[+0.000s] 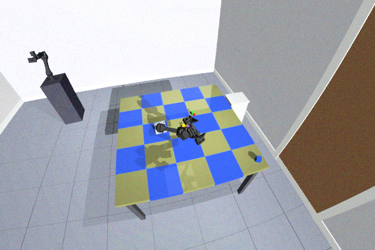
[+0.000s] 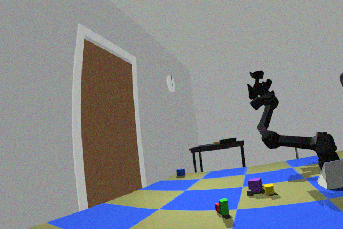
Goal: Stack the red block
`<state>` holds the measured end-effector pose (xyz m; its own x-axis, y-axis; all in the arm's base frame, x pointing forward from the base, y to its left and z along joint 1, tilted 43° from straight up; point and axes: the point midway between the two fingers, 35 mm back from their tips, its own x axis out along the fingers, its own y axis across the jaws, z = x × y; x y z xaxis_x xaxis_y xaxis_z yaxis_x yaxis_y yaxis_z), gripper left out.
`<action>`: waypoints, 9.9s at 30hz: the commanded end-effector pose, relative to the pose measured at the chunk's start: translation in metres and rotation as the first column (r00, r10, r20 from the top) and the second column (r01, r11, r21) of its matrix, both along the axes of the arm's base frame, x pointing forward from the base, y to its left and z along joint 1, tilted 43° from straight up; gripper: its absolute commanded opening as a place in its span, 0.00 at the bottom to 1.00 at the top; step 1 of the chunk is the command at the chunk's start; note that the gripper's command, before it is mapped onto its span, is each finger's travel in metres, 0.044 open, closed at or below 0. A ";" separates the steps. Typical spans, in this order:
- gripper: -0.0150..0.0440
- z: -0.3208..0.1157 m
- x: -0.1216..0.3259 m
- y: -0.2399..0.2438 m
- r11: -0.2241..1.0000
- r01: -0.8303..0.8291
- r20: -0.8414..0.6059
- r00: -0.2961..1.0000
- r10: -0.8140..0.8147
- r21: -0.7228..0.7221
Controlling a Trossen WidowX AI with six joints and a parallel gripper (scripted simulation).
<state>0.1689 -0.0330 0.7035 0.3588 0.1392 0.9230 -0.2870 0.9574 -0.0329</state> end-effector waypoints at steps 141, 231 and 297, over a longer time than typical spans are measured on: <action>1.00 -0.748 0.230 0.123 0.352 0.799 -0.753 -0.589 0.293 -0.488; 0.25 -0.696 0.212 0.206 0.370 0.791 -0.752 -0.595 0.284 -0.487; 0.52 -0.754 0.212 0.158 0.352 0.799 -0.749 -0.590 0.300 -0.488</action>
<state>0.3811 0.1248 -0.0501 0.0069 -0.6621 -0.7494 0.9300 0.2797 -0.2386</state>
